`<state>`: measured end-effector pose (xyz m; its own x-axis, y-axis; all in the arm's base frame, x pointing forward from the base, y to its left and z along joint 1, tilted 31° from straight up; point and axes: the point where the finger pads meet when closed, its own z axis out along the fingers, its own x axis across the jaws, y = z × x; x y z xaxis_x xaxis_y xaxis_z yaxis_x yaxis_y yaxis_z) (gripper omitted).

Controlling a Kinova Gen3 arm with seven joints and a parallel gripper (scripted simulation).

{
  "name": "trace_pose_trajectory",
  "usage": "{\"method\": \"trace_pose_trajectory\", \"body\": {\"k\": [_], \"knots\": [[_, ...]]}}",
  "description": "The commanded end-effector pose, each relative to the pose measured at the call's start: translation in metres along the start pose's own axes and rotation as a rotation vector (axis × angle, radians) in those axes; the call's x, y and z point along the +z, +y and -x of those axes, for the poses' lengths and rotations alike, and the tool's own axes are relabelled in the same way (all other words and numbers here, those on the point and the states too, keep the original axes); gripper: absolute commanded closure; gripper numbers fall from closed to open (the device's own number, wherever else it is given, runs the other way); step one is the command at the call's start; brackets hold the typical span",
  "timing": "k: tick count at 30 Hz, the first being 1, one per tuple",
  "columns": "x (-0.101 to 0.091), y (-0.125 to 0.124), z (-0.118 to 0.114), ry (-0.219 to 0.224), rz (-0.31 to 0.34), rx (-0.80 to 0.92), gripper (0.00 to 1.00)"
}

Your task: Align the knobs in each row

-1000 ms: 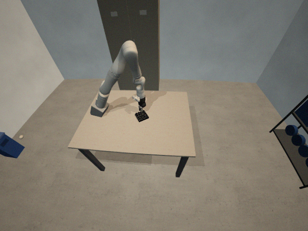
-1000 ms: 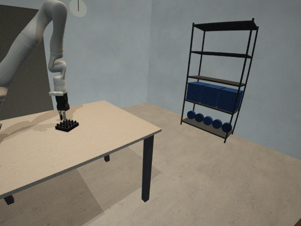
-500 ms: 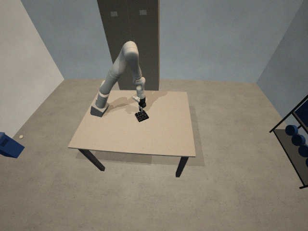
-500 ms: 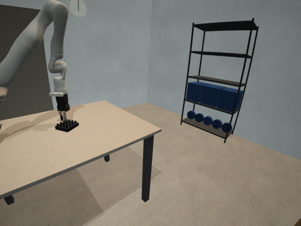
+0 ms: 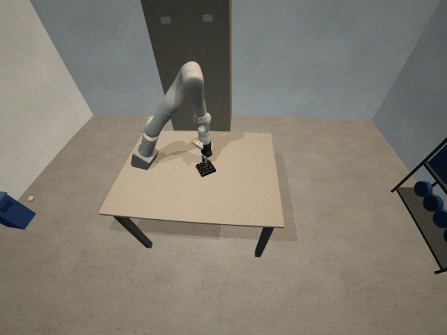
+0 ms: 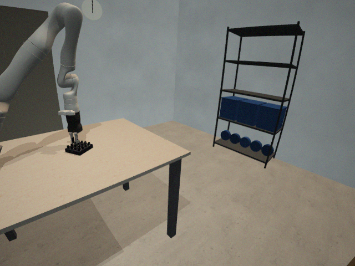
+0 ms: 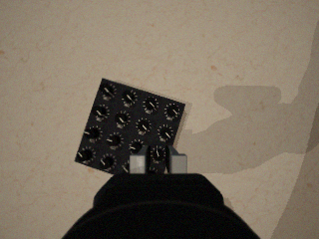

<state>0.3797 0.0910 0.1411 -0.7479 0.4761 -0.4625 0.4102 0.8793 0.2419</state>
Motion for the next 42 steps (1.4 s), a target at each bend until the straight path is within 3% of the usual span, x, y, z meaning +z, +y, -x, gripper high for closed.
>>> {"method": "trace_pose_trajectory", "body": {"k": [1,36,37,42], "knots": [[0.0004,0.0,-0.0004,0.001,0.0,-0.001,0.54],[0.0004,0.0,-0.0004,0.001,0.0,-0.001,0.54],[0.0004,0.0,-0.0004,0.001,0.0,-0.001,0.7],[0.0004,0.0,-0.0004,0.001,0.0,-0.001,0.7]]}}
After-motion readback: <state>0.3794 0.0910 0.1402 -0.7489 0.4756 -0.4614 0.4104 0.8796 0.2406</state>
